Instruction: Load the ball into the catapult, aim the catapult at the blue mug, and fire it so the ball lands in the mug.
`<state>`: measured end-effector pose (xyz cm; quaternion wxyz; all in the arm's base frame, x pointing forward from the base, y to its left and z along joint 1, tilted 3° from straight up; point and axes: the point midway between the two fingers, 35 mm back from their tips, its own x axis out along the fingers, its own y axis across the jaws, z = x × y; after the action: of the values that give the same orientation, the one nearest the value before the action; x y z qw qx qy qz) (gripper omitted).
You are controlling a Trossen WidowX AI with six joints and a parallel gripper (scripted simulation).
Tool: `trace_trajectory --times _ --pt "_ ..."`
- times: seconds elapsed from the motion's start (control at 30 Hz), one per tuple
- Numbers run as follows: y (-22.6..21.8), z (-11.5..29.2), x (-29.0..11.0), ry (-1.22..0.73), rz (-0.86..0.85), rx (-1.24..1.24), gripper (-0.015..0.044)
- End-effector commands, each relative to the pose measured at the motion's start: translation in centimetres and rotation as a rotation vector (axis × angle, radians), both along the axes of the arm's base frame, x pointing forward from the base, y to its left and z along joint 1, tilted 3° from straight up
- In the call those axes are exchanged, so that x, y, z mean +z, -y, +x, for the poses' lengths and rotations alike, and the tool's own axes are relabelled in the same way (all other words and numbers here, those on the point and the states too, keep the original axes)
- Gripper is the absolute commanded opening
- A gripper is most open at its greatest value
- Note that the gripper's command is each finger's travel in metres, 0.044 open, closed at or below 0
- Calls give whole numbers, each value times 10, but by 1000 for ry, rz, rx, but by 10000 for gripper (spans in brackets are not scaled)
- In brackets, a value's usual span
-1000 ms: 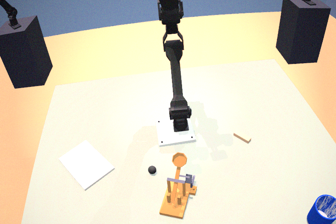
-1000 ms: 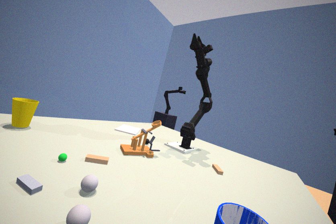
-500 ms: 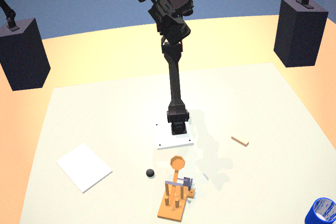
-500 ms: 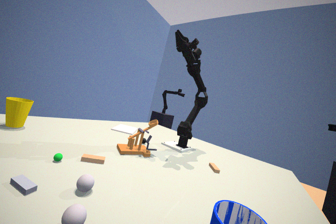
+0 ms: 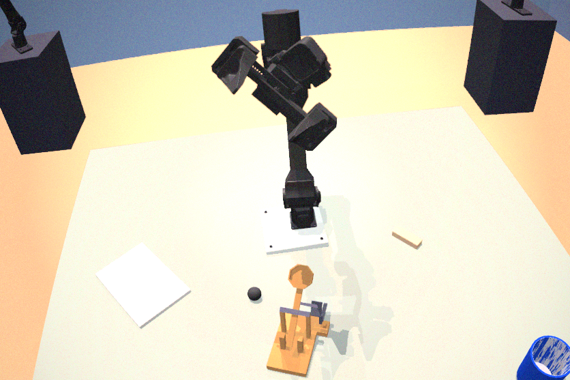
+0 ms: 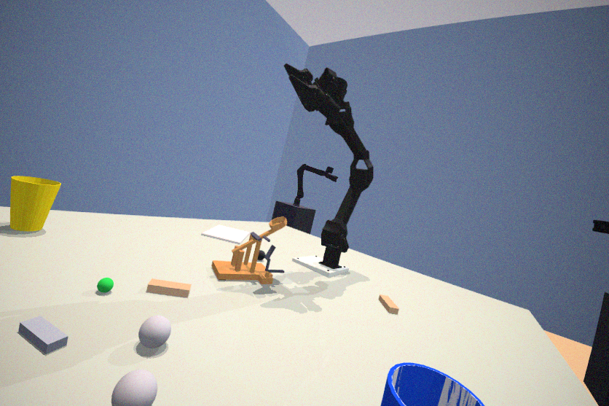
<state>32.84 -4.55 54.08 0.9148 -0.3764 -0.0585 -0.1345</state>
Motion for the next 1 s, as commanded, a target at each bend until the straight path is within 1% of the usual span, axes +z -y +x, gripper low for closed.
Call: trace_trajectory --times 0.0,0.23,0.47,0.7,0.97 --pt "1 20 -28 -104 76 16 440" --pt "4 47 -82 -291 213 20 440" --pt "6 64 -137 -476 354 -2 440" --pt "7 70 -190 -658 495 -50 440" --pt "7 67 -245 -851 647 -133 440"
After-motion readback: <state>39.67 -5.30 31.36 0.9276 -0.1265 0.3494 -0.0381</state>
